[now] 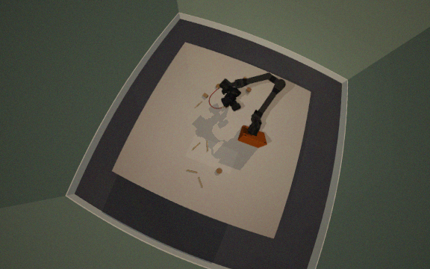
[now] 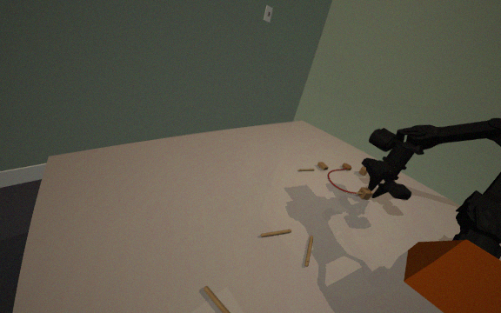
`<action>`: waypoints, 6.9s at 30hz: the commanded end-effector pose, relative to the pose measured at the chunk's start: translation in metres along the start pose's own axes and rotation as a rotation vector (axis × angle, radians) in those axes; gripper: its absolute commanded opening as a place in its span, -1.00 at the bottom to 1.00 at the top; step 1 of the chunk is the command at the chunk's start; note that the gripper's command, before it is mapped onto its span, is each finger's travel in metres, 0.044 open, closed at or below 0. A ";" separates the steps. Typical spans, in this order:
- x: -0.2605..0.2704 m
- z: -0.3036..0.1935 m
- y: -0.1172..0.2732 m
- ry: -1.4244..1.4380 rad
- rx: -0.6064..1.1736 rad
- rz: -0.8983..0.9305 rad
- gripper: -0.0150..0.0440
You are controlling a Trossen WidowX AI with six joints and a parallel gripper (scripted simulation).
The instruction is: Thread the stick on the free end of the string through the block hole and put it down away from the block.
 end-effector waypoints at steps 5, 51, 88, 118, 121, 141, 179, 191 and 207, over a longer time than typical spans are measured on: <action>0.001 0.001 -0.001 0.005 -0.004 0.005 -0.08; -0.002 -0.010 -0.002 0.001 -0.080 -0.019 -0.49; 0.002 -0.036 -0.003 -0.026 -0.077 -0.043 -0.49; 0.003 -0.079 -0.002 -0.024 -0.072 -0.059 -0.49; 0.003 -0.083 -0.001 -0.024 -0.072 -0.057 -0.49; -0.001 -0.103 0.001 -0.027 -0.072 -0.041 -0.49; -0.003 -0.112 0.066 -0.028 -0.083 -0.008 0.84; -0.002 -0.111 0.090 -0.026 -0.091 -0.008 1.00; -0.002 -0.111 0.091 -0.027 -0.090 -0.008 1.00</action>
Point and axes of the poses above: the point midway between the two fingers, 35 mm back from their tips, its own y axis back along the fingers, its own x axis across the jaws, z = x × y, the point moved 7 cm from there along y, back along the fingers, and after that the axes turned 1 degree about y, right-handed, at the moved point
